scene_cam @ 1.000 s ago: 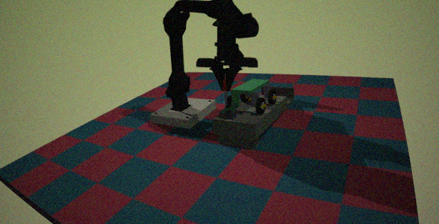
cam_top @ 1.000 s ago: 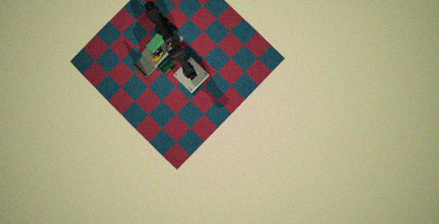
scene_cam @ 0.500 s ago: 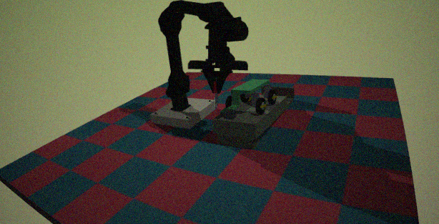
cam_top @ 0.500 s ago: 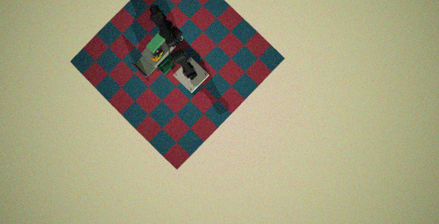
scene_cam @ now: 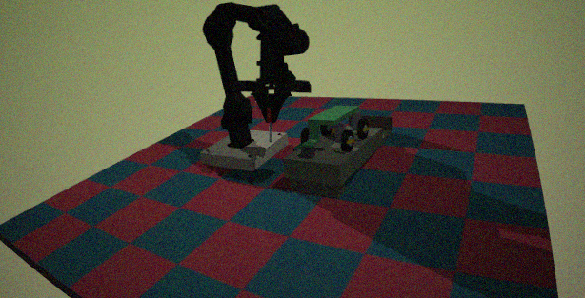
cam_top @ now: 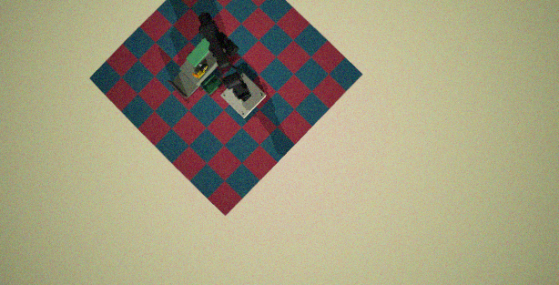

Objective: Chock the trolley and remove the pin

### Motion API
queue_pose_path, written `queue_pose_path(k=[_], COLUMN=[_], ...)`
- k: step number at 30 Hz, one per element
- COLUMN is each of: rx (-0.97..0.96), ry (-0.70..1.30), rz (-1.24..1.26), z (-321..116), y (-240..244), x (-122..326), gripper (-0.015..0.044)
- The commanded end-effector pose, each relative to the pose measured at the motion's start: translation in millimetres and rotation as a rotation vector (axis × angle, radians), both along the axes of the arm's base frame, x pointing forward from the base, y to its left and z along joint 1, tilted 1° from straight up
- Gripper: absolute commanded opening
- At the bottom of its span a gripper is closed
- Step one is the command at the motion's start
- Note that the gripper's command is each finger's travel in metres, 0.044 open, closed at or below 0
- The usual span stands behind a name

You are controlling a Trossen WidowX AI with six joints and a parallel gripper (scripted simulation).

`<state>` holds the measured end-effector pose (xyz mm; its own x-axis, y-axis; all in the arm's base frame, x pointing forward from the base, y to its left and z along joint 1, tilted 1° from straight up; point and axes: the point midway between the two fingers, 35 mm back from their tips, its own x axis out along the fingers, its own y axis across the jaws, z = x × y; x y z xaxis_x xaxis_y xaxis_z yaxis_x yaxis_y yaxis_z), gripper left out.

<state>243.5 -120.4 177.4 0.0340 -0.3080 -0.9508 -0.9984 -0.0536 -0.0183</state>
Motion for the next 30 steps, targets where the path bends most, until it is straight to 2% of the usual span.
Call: queue_pose_path(k=[1, 30], rx=[0.001, 0.011], ry=[-0.005, -0.004], rz=[0.007, 0.007], z=[1, -22], y=[1, 109], x=[-3, -3], gripper=[0.0, 0.0])
